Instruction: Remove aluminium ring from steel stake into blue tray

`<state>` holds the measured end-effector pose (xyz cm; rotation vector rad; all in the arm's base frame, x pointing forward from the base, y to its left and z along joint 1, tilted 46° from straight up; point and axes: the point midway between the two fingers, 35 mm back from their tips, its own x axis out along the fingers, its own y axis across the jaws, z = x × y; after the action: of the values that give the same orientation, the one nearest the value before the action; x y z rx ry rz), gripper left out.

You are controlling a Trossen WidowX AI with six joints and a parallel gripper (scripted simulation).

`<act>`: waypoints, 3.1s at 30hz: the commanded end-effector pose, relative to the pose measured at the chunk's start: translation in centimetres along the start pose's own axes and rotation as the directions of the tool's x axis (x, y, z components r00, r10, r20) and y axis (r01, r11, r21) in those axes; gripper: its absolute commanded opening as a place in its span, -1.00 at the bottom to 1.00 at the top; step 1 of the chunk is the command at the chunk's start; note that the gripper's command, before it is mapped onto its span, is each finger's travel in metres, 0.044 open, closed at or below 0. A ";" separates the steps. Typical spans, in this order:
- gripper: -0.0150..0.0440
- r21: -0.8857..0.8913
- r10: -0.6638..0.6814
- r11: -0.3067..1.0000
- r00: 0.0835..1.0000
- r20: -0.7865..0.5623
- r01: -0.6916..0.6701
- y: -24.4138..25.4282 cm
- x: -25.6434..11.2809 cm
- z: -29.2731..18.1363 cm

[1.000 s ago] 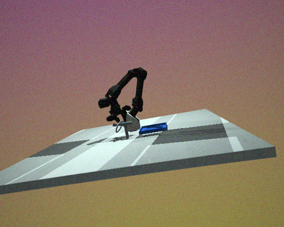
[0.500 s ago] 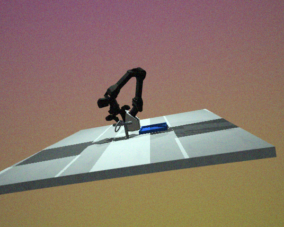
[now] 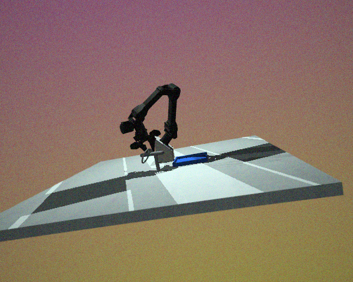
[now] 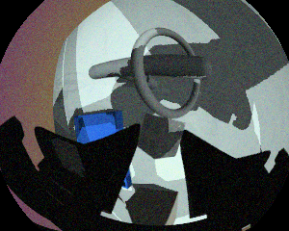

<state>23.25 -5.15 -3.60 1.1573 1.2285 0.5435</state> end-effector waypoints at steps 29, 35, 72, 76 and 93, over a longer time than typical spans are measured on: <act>-0.49 -0.005 -0.003 1.000 1.000 0.006 0.003 -1.4 -1.1 0.4; -0.49 -0.005 -0.004 1.000 1.000 0.006 0.004 -1.7 -1.2 0.5; -0.49 -0.006 -0.005 1.000 1.000 0.007 0.005 -3.5 -1.9 0.6; -0.49 -0.006 -0.005 1.000 1.000 0.007 0.005 -3.6 -2.0 0.6; -0.49 -0.006 -0.005 1.000 1.000 0.007 0.006 -4.5 -2.3 0.7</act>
<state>22.14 -8.69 -6.45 1.1536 1.2269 0.5399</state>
